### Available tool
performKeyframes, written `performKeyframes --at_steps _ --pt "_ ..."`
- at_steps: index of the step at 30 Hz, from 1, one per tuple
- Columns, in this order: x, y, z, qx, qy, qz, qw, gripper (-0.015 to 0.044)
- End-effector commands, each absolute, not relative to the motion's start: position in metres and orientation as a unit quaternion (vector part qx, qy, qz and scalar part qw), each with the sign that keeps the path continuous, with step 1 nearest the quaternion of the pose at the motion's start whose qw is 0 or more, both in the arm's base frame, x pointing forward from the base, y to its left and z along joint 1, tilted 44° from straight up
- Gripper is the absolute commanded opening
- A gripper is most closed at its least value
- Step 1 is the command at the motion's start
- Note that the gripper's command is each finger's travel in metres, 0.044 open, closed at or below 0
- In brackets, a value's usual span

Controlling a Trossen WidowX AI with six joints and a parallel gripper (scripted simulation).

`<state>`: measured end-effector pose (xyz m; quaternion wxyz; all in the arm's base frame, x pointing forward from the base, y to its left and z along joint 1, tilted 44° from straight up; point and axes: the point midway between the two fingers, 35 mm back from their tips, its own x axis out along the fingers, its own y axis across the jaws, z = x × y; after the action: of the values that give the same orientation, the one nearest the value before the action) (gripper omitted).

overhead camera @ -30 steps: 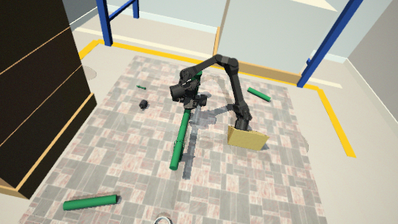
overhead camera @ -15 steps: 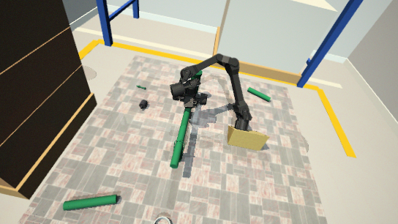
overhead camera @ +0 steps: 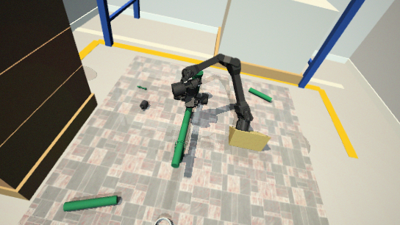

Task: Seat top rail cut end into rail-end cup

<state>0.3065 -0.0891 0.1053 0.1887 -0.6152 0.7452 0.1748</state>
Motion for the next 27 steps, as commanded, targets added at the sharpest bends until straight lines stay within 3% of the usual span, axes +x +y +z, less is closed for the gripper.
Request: performKeyframes --at_steps 1,4,21,27 --pt "0.307 -0.089 0.105 -0.616 0.745 0.174 0.189 0.0" --pt "0.307 -0.089 0.105 -0.616 0.745 0.174 0.189 0.0" --pt "0.312 -0.062 0.106 -0.618 0.741 0.17 0.202 0.044" --pt "0.315 -0.034 0.108 -0.619 0.738 0.164 0.215 0.044"
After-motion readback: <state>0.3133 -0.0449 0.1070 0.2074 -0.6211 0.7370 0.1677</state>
